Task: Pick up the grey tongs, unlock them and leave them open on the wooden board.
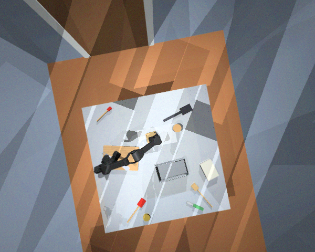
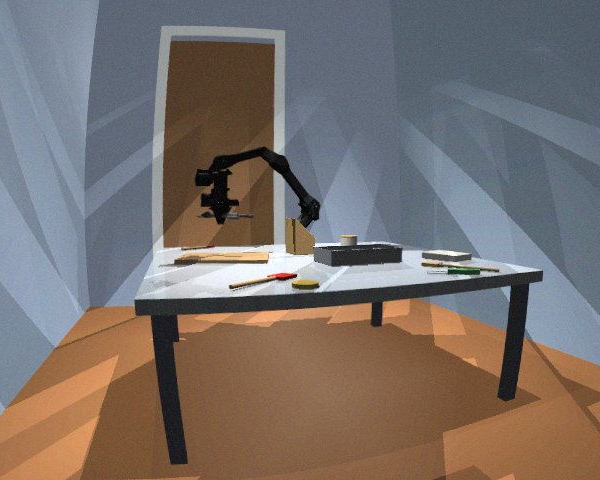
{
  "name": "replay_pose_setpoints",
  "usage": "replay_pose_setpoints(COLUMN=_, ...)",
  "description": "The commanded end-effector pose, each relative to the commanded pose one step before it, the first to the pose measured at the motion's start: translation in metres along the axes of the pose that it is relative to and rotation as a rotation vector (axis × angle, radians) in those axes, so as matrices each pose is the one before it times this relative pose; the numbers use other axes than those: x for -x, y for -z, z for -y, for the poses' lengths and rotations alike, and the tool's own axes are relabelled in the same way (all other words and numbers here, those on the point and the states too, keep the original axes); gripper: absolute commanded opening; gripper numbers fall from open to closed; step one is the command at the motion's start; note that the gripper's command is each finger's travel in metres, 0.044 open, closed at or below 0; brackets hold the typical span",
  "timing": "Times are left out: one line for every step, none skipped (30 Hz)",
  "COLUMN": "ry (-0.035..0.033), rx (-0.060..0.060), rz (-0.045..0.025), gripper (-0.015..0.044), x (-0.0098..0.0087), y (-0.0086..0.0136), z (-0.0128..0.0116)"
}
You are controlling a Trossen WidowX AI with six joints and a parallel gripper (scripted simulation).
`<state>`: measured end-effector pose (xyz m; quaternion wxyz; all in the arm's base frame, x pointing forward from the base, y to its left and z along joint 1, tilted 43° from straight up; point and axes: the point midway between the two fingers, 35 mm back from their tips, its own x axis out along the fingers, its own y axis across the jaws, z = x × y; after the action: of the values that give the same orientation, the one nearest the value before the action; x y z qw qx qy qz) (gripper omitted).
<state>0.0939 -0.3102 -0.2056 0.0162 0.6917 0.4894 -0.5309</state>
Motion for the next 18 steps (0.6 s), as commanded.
replay_pose_setpoints(ry=-0.00204, rx=0.0017, rz=-0.00464, gripper=-0.0150, x=-0.00756, y=0.00043, z=-0.00081)
replay_pose_setpoints(ry=-0.00002, rx=0.0000, rz=0.00000, gripper=-0.0150, x=-0.00165, y=-0.00006, z=-0.00014)
replay_pose_setpoints(ry=-0.00002, rx=0.0000, rz=-0.00001, gripper=-0.0150, x=-0.00165, y=-0.00006, z=-0.00014)
replay_pose_setpoints(ry=-0.00002, rx=0.0000, rz=-0.00001, gripper=-0.0150, x=-0.00165, y=-0.00005, z=-0.00013)
replay_pose_setpoints(ry=-0.00001, rx=0.0000, rz=-0.00001, gripper=-0.0150, x=-0.00165, y=-0.00005, z=-0.00012)
replay_pose_setpoints(ry=-0.00001, rx=0.0000, rz=-0.00001, gripper=-0.0150, x=-0.00165, y=-0.00005, z=-0.00011)
replay_pose_setpoints(ry=-0.00001, rx=0.0000, rz=-0.00001, gripper=-0.0150, x=-0.00165, y=-0.00004, z=-0.00011)
replay_pose_setpoints(ry=-0.00001, rx=0.0000, rz=-0.00001, gripper=-0.0150, x=-0.00165, y=-0.00004, z=-0.00010)
replay_pose_setpoints(ry=-0.00001, rx=0.0000, rz=-0.00001, gripper=-0.0150, x=-0.00165, y=-0.00004, z=-0.00009)
replay_pose_setpoints(ry=-0.00001, rx=0.0000, rz=-0.00001, gripper=-0.0150, x=-0.00165, y=-0.00003, z=-0.00008)
replay_pose_setpoints(ry=-0.00001, rx=0.0000, rz=-0.00001, gripper=-0.0150, x=-0.00165, y=-0.00003, z=-0.00008)
replay_pose_setpoints(ry=-0.00001, rx=0.0000, rz=-0.00001, gripper=-0.0150, x=-0.00165, y=-0.00002, z=-0.00007)
replay_pose_setpoints(ry=-0.00001, rx=0.0000, rz=-0.00001, gripper=-0.0150, x=-0.00165, y=-0.00002, z=-0.00006)
replay_pose_setpoints(ry=-0.00001, rx=0.0000, rz=-0.00001, gripper=-0.0150, x=-0.00165, y=-0.00002, z=-0.00005)
replay_pose_setpoints(ry=-0.00001, rx=0.0000, rz=-0.00001, gripper=-0.0150, x=-0.00165, y=-0.00001, z=-0.00005)
replay_pose_setpoints(ry=-0.00001, rx=0.0000, rz=-0.00001, gripper=-0.0150, x=-0.00165, y=-0.00001, z=-0.00004)
replay_pose_setpoints(ry=-0.00001, rx=0.0000, rz=-0.00001, gripper=-0.0150, x=-0.00165, y=-0.00001, z=-0.00003)
replay_pose_setpoints(ry=-0.00001, rx=0.0000, rz=-0.00001, gripper=-0.0150, x=-0.00164, y=0.00000, z=-0.00002)
